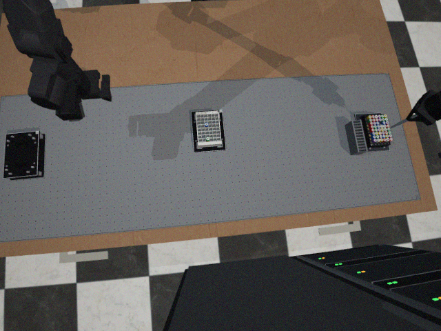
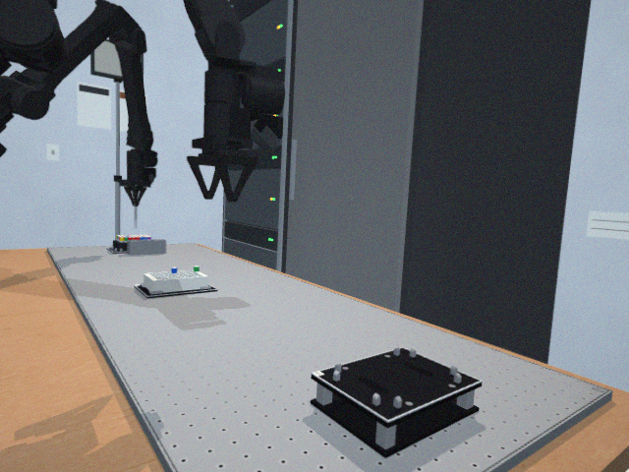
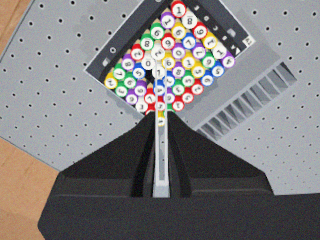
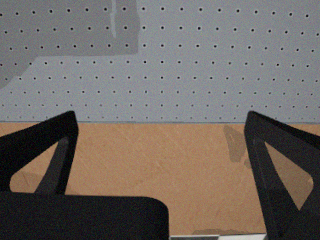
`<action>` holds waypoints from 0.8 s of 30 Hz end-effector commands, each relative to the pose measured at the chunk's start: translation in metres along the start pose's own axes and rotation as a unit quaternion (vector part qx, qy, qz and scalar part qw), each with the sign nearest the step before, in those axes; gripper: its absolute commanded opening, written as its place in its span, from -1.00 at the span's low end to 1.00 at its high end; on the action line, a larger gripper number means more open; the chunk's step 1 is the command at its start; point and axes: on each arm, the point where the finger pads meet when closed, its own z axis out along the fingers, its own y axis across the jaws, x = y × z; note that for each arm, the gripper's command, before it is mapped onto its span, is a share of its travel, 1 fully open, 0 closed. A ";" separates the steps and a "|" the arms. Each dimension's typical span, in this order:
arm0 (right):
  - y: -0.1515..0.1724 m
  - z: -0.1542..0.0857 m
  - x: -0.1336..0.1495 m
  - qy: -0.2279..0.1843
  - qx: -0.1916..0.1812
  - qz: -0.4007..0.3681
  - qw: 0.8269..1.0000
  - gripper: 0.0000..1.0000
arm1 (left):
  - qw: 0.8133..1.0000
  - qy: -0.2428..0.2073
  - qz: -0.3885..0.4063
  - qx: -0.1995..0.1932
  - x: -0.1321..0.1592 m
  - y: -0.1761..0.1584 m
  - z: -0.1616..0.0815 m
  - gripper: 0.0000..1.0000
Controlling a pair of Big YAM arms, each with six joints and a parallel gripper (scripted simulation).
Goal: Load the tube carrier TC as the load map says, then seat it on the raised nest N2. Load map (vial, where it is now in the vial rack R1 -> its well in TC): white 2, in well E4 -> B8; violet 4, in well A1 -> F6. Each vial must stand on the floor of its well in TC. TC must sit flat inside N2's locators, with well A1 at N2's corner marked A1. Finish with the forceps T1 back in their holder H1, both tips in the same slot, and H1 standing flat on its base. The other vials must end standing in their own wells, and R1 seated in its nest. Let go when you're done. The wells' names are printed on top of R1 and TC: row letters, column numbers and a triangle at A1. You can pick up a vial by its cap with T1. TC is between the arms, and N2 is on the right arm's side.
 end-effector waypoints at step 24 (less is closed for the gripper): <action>-0.002 -0.004 -0.009 -0.009 0.003 0.001 1.000 1.00 | 1.000 0.012 -0.016 0.007 0.000 -0.004 0.007 -0.85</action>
